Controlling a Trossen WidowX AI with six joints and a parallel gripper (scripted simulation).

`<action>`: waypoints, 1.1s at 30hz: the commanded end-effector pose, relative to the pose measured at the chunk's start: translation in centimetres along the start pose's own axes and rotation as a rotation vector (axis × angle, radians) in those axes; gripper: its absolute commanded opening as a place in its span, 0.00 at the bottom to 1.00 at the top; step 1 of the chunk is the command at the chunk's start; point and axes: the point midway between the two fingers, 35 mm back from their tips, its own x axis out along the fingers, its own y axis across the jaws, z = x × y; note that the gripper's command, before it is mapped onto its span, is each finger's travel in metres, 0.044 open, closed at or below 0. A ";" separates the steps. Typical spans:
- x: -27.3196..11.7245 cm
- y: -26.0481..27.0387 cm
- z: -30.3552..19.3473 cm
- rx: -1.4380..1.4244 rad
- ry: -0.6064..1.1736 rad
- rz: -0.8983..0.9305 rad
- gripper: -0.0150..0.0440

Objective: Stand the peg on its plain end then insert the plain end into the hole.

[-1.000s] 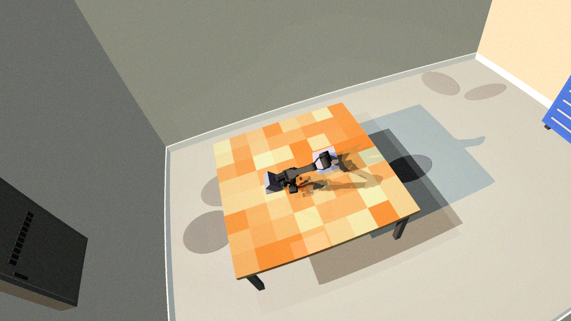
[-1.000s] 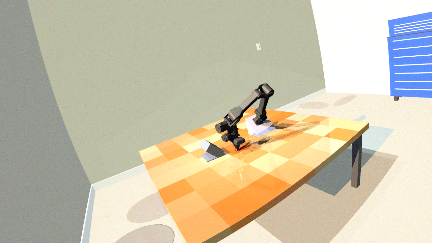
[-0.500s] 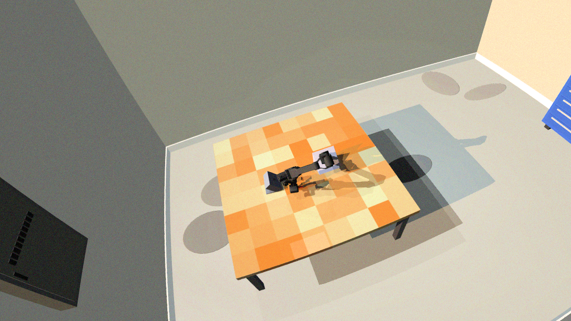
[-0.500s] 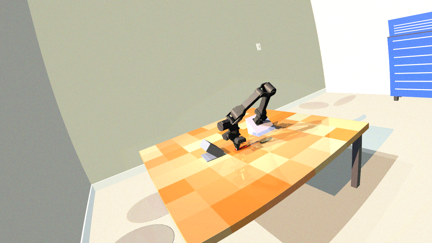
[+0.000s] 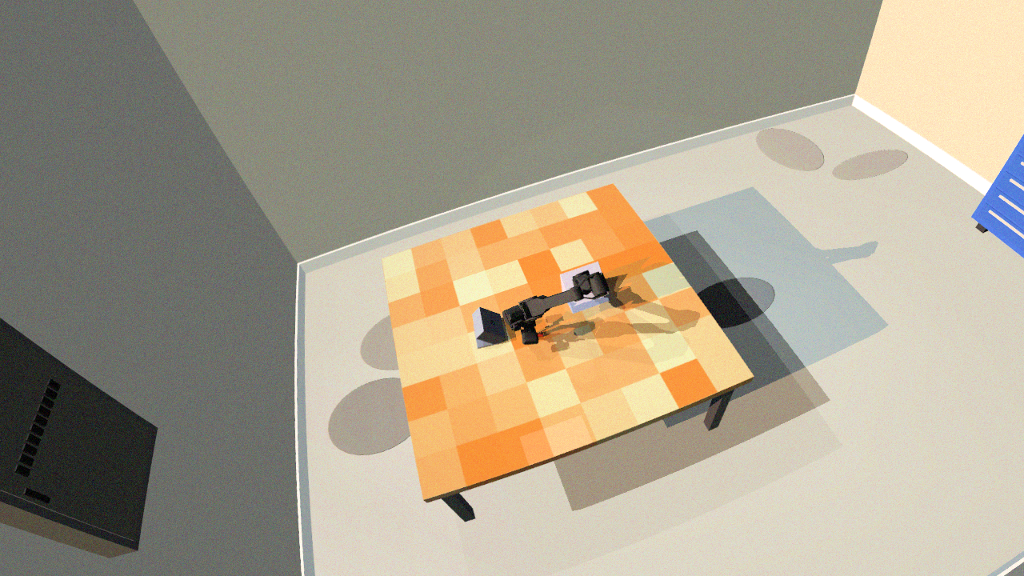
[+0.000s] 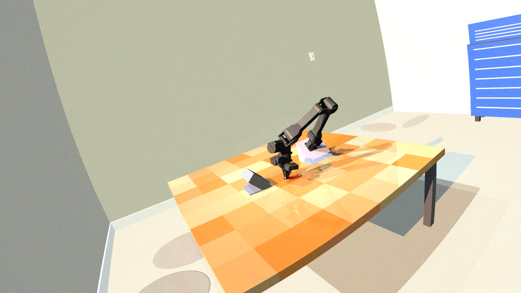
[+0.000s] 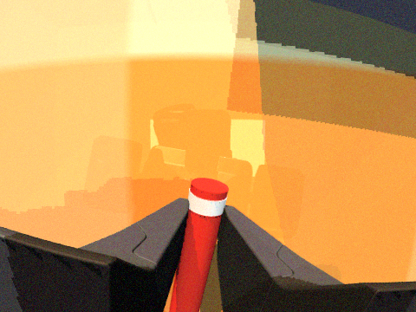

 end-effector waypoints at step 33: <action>-2.0 0.0 -1.4 0.002 -0.317 -0.002 0.34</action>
